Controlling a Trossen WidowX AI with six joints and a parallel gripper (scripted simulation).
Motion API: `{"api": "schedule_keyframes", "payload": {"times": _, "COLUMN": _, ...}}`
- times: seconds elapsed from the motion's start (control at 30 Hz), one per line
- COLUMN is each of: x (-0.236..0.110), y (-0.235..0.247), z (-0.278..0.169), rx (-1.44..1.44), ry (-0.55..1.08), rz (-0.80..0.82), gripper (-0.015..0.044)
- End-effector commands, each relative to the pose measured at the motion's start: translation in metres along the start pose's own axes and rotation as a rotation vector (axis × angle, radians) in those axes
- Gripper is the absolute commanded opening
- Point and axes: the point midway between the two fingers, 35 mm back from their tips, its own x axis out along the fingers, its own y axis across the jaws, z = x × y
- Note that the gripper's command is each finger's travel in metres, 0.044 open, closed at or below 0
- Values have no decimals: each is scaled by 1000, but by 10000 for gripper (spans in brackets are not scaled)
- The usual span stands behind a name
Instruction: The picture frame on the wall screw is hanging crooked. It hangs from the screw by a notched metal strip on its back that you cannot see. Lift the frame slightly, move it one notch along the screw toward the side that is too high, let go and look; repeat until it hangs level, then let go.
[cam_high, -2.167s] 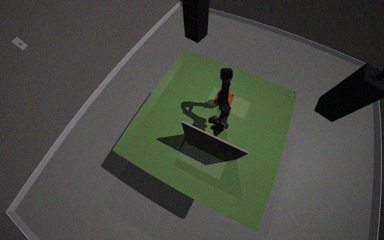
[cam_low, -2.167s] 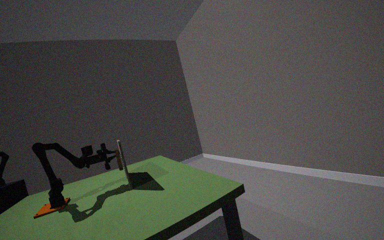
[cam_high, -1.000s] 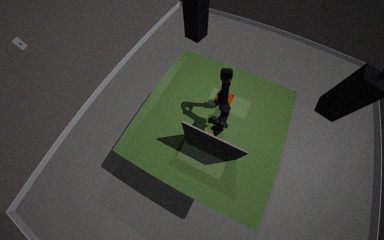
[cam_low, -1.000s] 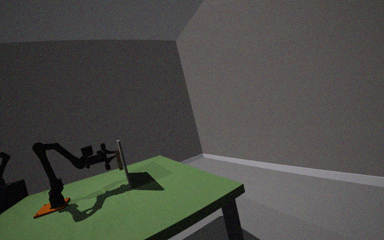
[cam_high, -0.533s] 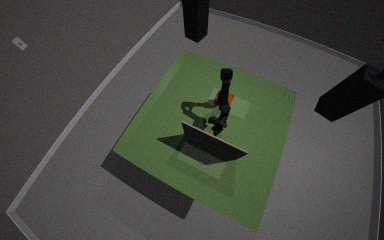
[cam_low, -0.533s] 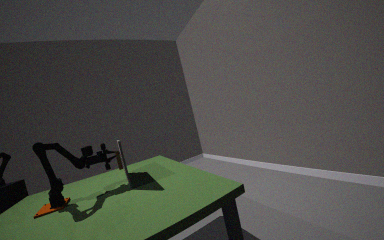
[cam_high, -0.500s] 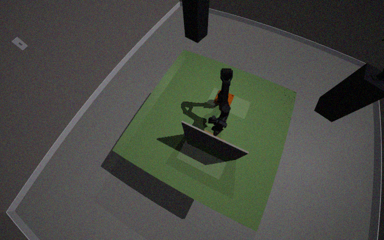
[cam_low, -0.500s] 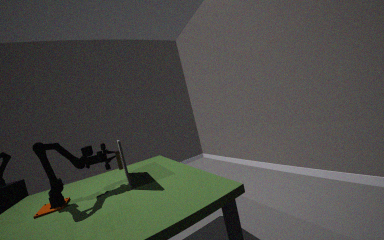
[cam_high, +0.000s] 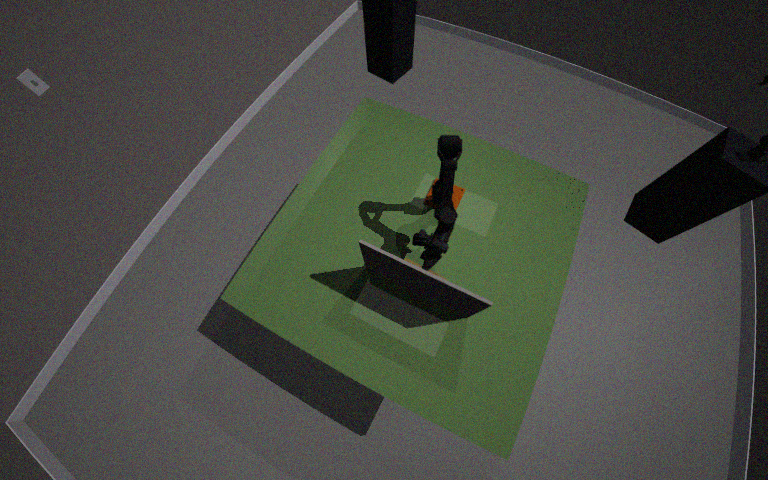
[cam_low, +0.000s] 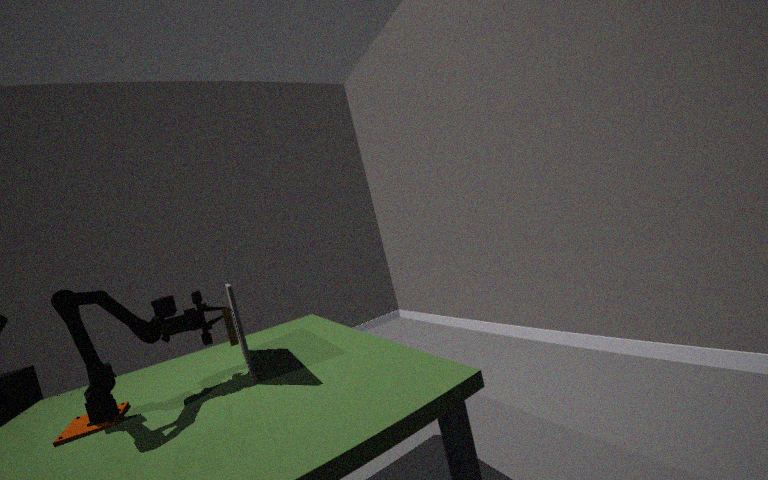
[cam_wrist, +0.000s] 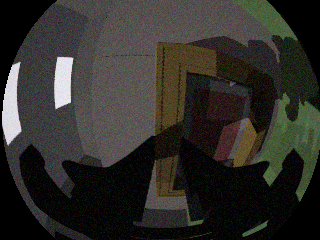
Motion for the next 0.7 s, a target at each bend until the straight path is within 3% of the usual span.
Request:
{"api": "schedule_keyframes", "payload": {"times": 0.0, "x": 0, "y": 0, "z": 0, "rx": 35, "ry": 2, "rz": -1, "gripper": 0}}
{"api": "schedule_keyframes", "payload": {"times": 0.57, "x": 0, "y": -1, "z": 0, "rx": 121, "ry": 2, "rz": -1, "gripper": 0}}
{"api": "schedule_keyframes", "payload": {"times": 0.67, "x": 0, "y": 0, "z": 0, "rx": 104, "ry": 0, "rz": 0, "gripper": 79}}
